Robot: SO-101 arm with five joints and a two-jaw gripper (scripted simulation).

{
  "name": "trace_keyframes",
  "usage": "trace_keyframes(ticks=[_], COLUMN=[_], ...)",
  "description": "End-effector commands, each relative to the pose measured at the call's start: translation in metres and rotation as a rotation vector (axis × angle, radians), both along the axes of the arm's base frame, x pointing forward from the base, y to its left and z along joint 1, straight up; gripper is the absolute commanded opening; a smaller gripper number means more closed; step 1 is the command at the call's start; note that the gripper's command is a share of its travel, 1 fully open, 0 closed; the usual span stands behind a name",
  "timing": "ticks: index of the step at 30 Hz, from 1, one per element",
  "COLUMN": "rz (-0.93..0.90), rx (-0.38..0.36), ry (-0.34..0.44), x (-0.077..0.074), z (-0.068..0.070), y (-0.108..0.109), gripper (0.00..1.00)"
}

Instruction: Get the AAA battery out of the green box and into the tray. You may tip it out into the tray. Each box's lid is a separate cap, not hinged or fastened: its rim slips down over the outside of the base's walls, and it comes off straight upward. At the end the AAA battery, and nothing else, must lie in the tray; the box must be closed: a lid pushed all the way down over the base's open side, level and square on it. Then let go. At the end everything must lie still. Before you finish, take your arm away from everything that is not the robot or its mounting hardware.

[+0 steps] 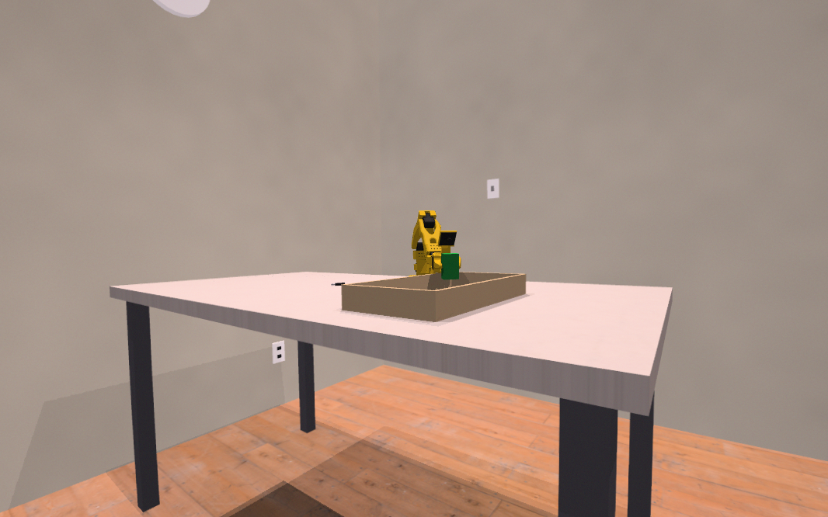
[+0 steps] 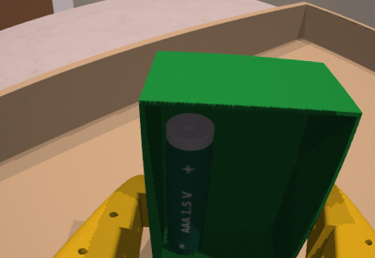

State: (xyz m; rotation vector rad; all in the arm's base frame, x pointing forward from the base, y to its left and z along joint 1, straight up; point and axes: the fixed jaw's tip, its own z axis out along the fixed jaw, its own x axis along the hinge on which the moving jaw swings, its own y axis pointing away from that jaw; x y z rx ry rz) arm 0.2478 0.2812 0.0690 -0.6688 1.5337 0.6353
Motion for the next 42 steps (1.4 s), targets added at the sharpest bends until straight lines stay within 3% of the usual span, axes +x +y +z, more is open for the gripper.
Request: trace_keyframes(ticks=[1,42], rz=[-0.008,-0.008], rx=[0.043,0.105], ry=[-0.047,-0.109], x=[0.0057,0.0057], z=[0.0160,0.0259], y=[0.0016,0.0016], gripper=[0.20,0.20])
